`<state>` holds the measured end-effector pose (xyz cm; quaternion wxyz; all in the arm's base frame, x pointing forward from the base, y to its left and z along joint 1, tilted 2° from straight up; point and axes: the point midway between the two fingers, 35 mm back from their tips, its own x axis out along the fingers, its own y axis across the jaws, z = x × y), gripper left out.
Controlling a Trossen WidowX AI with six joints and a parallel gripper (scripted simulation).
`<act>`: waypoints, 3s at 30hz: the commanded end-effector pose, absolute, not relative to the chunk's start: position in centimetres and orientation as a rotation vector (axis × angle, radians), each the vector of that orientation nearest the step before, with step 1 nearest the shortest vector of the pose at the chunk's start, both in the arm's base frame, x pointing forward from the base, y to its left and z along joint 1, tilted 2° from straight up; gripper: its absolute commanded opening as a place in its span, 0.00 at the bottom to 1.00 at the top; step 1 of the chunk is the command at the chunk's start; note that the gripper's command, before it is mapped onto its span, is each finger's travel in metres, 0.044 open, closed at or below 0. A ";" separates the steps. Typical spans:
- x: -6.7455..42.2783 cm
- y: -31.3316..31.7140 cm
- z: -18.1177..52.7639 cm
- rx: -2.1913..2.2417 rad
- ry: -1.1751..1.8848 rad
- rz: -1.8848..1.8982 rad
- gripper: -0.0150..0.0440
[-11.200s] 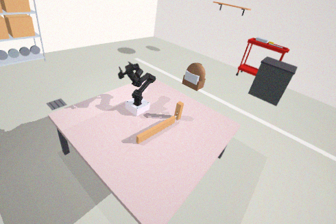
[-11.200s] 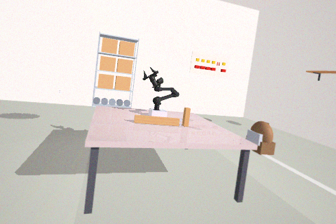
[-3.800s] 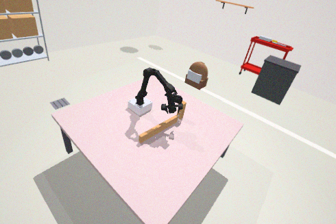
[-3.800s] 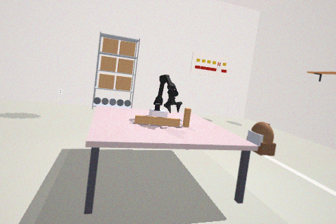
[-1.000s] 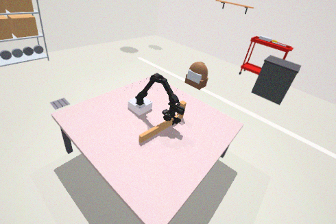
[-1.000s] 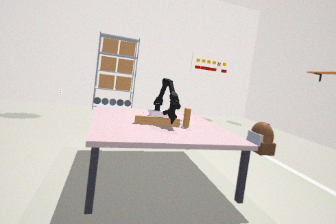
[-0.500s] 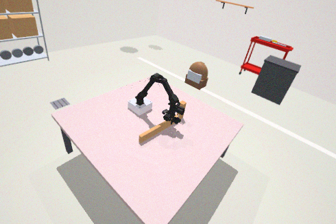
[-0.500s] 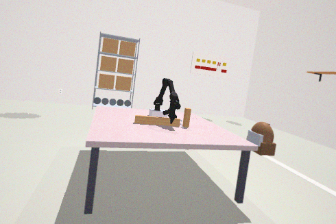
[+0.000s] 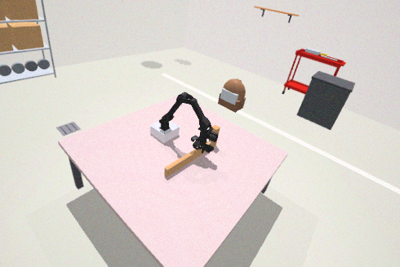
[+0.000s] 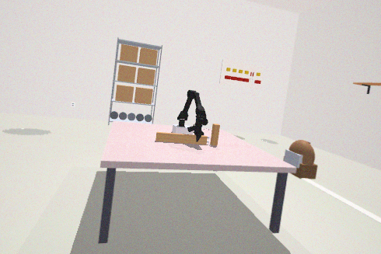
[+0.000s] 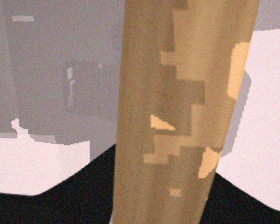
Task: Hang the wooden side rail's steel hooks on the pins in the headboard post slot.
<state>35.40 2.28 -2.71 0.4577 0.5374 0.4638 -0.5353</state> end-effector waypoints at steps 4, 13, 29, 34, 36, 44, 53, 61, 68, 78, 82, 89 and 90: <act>35.3 2.3 -2.7 1.282 1.170 -1.279 0.25; 34.9 2.3 -2.6 1.282 1.170 -1.279 0.25; 35.0 2.3 -2.6 1.282 1.170 -1.279 0.25; 35.0 2.3 -2.5 1.282 1.170 -1.279 0.25; 35.0 2.3 -2.5 1.282 1.170 -1.279 0.25; 35.0 2.3 -2.3 1.282 1.170 -1.279 0.25; 35.0 2.3 -2.2 1.282 1.170 -1.279 0.25; 35.0 2.3 -2.0 1.282 1.170 -1.279 0.25; 35.0 2.3 -1.9 1.282 1.170 -1.279 0.25; 35.0 2.3 -1.8 1.282 1.170 -1.279 0.25; 35.0 2.3 -1.7 1.282 1.170 -1.279 0.25; 35.0 2.3 -1.6 1.282 1.170 -1.279 0.25; 35.0 2.3 -1.6 1.282 1.170 -1.279 0.25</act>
